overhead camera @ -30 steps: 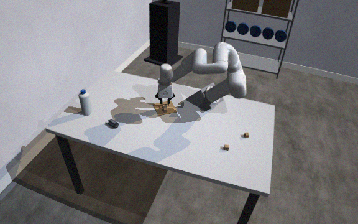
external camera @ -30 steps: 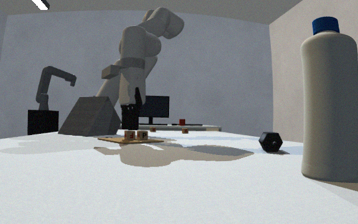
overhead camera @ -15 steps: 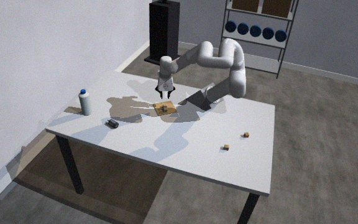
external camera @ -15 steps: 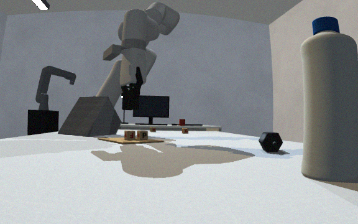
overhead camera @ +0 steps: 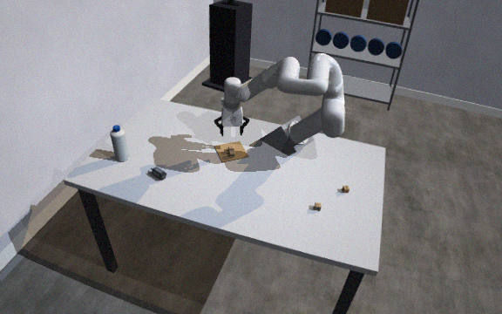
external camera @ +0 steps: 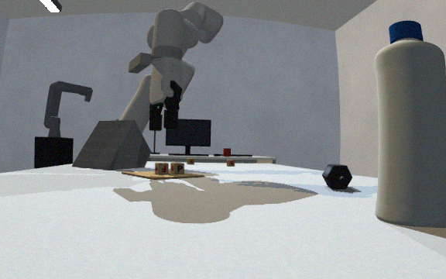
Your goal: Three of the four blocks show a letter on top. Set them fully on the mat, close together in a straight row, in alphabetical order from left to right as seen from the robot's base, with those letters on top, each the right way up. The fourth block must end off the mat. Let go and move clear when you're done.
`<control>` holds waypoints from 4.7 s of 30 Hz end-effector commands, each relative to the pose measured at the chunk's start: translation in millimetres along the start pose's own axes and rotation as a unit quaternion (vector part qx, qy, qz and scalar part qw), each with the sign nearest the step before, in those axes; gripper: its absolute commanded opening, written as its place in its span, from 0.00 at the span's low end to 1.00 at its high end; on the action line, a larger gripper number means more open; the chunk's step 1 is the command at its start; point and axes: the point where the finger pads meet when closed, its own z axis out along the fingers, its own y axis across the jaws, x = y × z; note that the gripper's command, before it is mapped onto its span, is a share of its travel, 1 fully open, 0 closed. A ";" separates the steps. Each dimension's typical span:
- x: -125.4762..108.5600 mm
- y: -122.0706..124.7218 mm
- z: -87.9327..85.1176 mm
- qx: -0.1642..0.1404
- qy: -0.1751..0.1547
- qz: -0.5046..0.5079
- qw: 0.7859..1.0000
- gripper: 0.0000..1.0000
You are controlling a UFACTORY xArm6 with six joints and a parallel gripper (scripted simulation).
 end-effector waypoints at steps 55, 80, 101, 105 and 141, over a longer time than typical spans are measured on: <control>-353.7 140.1 -11.6 0.059 0.038 0.083 0.994 1.00; -431.4 322.9 10.1 0.005 -0.003 0.117 0.993 1.00; -432.9 335.3 10.8 -0.001 -0.006 0.120 0.993 0.64; -432.9 335.3 10.8 -0.001 -0.006 0.120 0.993 0.64; -433.6 334.5 31.4 0.001 -0.001 0.120 0.993 0.64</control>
